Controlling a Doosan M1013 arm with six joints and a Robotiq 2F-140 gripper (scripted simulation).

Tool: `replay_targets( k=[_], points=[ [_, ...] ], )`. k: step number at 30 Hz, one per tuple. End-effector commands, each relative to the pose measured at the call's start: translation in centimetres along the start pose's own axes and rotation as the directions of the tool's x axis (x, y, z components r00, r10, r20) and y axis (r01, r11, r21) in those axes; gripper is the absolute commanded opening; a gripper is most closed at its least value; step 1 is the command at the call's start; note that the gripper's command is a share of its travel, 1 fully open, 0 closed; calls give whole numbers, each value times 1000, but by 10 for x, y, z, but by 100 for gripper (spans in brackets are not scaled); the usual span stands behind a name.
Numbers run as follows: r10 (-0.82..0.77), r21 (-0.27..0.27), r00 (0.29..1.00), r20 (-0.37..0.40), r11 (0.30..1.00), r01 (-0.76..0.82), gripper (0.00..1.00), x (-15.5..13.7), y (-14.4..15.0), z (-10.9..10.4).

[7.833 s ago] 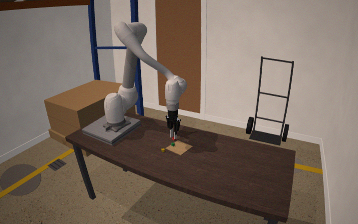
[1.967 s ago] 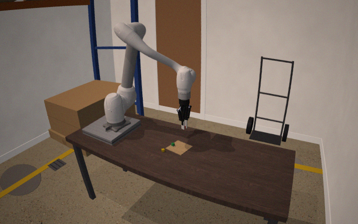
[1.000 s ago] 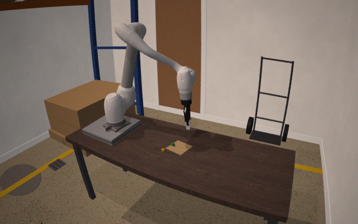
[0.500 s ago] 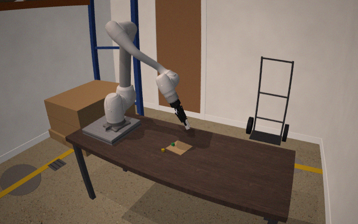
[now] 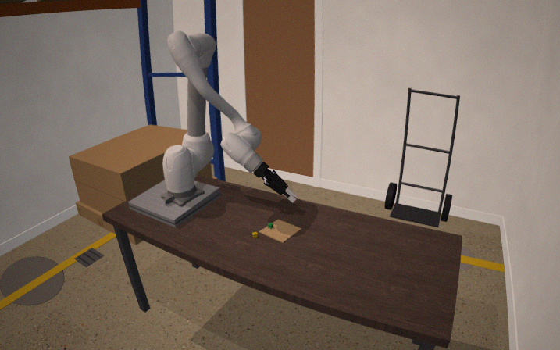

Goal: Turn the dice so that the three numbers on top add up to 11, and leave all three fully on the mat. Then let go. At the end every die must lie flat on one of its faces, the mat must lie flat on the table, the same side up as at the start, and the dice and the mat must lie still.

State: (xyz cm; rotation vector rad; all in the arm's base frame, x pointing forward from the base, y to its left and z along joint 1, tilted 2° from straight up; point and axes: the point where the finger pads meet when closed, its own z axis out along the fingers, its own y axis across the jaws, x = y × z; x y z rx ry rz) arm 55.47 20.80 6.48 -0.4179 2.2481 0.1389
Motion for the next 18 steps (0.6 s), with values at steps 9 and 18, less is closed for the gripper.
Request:
replay_targets(
  k=[9, 18],
  points=[
    [2, -5, 977, 213, 1000, -1, 9, 5, -1, 1],
    [1, -5, 977, 213, 1000, 0, 9, 11, -1, 6]
  ],
)
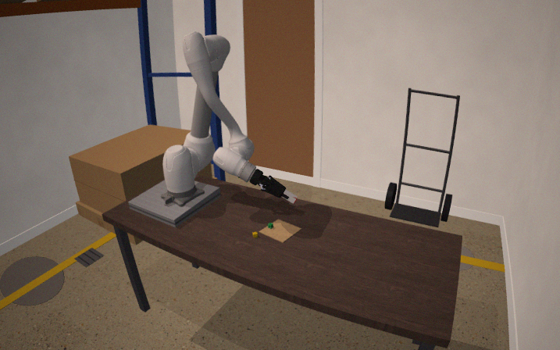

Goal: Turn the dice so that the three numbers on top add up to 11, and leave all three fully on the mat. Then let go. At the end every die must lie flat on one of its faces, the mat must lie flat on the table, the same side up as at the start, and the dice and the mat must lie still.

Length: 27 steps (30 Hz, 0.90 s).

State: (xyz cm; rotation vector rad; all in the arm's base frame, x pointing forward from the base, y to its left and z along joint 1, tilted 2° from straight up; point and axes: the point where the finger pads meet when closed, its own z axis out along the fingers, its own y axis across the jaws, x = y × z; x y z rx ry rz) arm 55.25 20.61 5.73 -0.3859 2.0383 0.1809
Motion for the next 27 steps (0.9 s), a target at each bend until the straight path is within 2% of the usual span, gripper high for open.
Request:
replay_targets(
  k=[1, 17, 27],
  points=[
    [0, 0, 1000, 1, 1000, 0, 9, 4, 0, 2],
    [0, 0, 1000, 1, 1000, 0, 9, 50, 0, 27],
    [0, 0, 1000, 1, 1000, 0, 9, 63, 0, 34]
  ],
)
